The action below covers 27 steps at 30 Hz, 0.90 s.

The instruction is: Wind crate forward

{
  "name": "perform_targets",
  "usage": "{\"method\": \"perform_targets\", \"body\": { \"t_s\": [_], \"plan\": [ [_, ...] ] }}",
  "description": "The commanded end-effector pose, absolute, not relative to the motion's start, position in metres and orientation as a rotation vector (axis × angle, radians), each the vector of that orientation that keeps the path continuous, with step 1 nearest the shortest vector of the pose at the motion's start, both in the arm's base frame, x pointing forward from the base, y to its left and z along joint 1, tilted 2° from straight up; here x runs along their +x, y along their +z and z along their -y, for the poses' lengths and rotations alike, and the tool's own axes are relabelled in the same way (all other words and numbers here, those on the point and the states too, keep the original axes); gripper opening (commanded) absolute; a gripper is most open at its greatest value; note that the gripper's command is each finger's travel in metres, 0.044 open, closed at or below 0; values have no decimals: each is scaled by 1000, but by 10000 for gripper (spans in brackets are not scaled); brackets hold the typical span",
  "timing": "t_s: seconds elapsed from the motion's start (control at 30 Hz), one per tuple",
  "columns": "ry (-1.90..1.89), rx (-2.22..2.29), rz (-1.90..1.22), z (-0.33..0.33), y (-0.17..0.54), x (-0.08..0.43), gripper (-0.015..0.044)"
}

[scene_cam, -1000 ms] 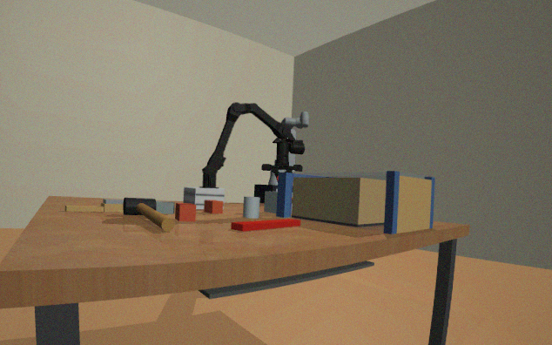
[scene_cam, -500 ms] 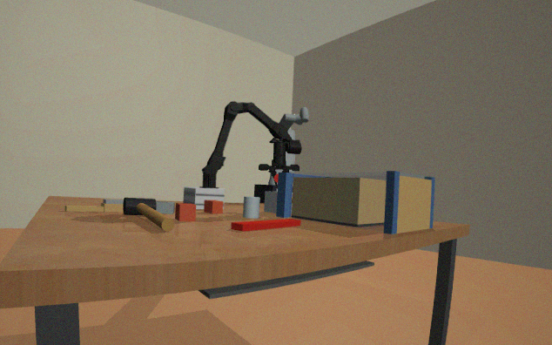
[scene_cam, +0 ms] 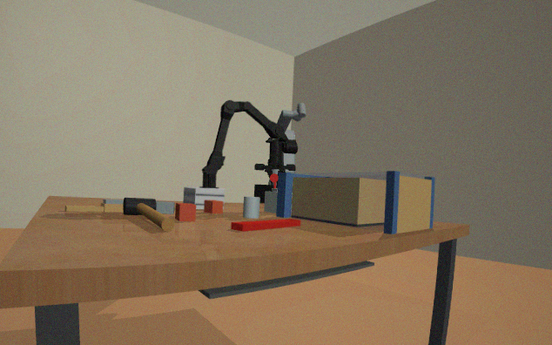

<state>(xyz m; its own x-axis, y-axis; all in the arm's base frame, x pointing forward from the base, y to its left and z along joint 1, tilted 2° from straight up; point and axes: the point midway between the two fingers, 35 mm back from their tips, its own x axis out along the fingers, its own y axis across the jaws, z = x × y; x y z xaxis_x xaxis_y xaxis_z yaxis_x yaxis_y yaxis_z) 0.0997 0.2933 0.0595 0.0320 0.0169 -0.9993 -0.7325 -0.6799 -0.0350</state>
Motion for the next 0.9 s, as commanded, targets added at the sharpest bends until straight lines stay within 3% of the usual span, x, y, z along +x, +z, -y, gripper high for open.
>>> {"method": "perform_targets", "body": {
  "t_s": [0.0,0.87],
  "plan": [
    [1717,-1755,-760,-280,58,93,0],
    [1717,-1756,-763,-252,58,88,0]
  ]
}}
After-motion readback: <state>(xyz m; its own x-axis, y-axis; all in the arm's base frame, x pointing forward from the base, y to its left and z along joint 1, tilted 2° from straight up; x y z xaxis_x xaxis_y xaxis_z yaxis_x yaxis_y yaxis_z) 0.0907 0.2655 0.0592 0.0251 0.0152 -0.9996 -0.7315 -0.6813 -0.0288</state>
